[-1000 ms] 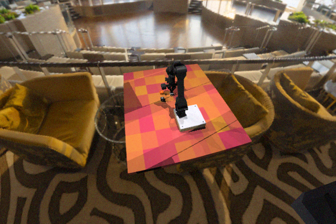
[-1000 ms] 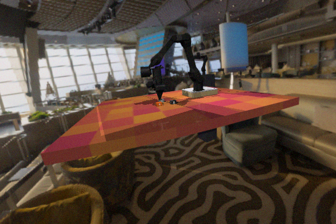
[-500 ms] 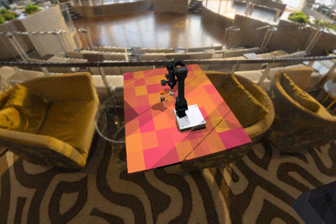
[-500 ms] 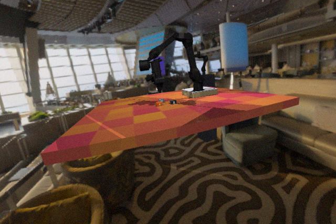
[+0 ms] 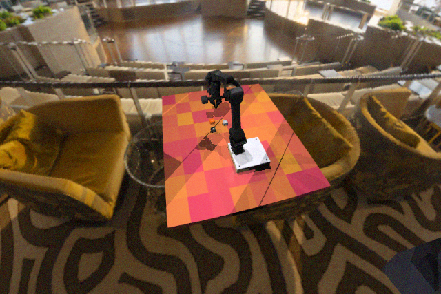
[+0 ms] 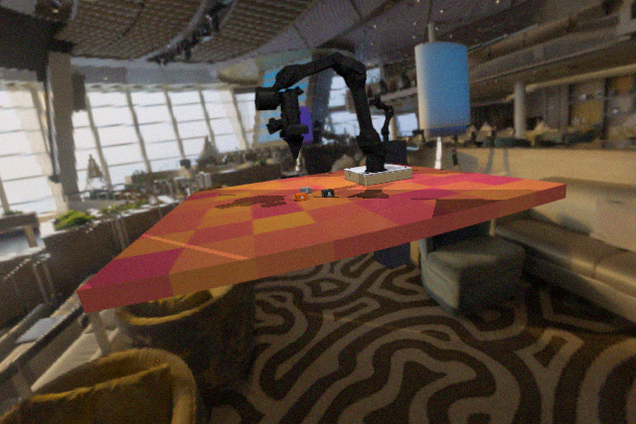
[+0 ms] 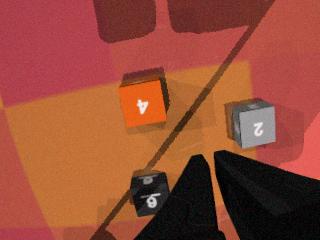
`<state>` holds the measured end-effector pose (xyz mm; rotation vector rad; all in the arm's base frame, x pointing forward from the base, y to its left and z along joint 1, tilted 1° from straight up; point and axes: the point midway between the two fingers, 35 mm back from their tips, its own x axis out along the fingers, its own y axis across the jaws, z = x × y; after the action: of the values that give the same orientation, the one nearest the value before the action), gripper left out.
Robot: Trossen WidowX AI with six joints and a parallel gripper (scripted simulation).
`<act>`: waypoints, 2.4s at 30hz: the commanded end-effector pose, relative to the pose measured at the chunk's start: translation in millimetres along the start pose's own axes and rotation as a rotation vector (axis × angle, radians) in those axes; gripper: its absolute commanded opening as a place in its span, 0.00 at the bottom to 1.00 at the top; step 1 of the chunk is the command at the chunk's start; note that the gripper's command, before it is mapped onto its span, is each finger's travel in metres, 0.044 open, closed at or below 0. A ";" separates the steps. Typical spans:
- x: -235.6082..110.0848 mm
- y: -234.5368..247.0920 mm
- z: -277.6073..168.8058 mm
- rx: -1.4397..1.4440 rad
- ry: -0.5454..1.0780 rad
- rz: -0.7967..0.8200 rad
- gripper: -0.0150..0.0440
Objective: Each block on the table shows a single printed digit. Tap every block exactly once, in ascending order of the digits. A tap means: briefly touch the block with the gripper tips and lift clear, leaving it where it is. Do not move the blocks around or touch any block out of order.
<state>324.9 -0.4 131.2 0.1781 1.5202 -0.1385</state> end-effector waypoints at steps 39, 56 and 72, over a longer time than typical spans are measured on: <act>112.9 36.1 3.7 -0.007 0.010 0.004 0.29; 4.4 35.9 5.6 -0.007 0.010 0.004 0.29; 1.3 44.6 -88.8 -0.007 0.019 0.006 0.29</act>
<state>268.2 57.9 130.2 0.1724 1.5427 -0.1221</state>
